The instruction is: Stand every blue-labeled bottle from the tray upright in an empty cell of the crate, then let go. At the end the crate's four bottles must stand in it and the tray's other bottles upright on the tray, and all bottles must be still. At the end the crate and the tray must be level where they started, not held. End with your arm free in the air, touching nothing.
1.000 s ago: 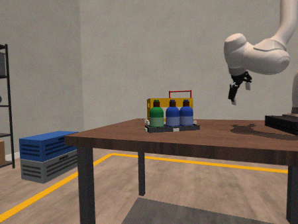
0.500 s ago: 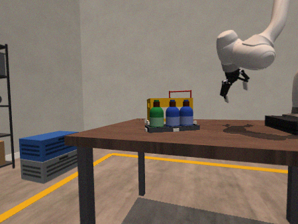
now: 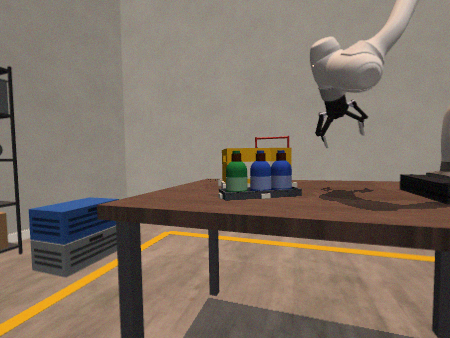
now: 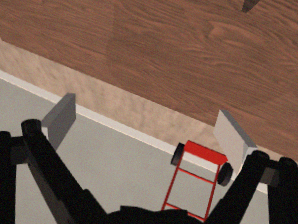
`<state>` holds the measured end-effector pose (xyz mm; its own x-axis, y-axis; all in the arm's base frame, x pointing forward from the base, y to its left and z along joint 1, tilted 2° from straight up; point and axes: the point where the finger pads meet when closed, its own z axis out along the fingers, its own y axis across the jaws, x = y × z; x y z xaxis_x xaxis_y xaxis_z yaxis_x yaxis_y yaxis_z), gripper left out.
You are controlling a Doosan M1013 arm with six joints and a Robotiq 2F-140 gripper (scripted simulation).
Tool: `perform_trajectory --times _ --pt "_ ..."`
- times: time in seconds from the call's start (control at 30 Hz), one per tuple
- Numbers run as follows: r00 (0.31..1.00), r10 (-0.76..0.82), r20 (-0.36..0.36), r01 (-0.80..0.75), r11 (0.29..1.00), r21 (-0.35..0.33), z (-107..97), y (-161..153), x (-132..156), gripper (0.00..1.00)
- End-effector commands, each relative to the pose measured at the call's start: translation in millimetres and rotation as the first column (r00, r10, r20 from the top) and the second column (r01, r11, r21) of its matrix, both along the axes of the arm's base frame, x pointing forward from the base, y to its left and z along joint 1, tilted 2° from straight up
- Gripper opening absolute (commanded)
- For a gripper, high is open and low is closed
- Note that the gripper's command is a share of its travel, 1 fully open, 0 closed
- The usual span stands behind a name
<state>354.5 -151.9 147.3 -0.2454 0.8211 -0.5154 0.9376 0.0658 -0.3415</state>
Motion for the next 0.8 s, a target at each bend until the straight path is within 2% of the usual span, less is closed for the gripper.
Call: perform_trajectory --times 0.0,0.03,0.07,0.2,0.23,0.4,0.43,0.6,0.63,0.77 --pt "0.998 -0.055 0.039 0.055 0.999 0.002 3.3 4.5 9.4 1.0" --pt "0.998 -0.055 0.039 0.055 0.999 0.002 3.3 4.5 9.4 1.0" --pt "0.981 -0.158 0.11 0.157 0.988 0.017 10.1 13.1 27.9 1.0" --pt "0.981 -0.158 0.11 0.157 0.988 0.017 10.1 13.1 27.9 1.0" --pt "0.947 -0.266 0.18 0.263 0.964 0.042 18.0 22.5 47.7 1.0" --pt "0.947 -0.266 0.18 0.263 0.964 0.042 18.0 22.5 47.7 1.0" --pt "0.894 -0.376 0.245 0.369 0.926 0.077 26.9 32.7 68.9 1.0" --pt "0.894 -0.376 0.245 0.369 0.926 0.077 26.9 32.7 68.9 1.0" --pt "0.821 -0.485 0.301 0.472 0.873 0.121 37.0 43.6 91.1 1.0" --pt "0.821 -0.485 0.301 0.472 0.873 0.121 37.0 43.6 91.1 1.0"
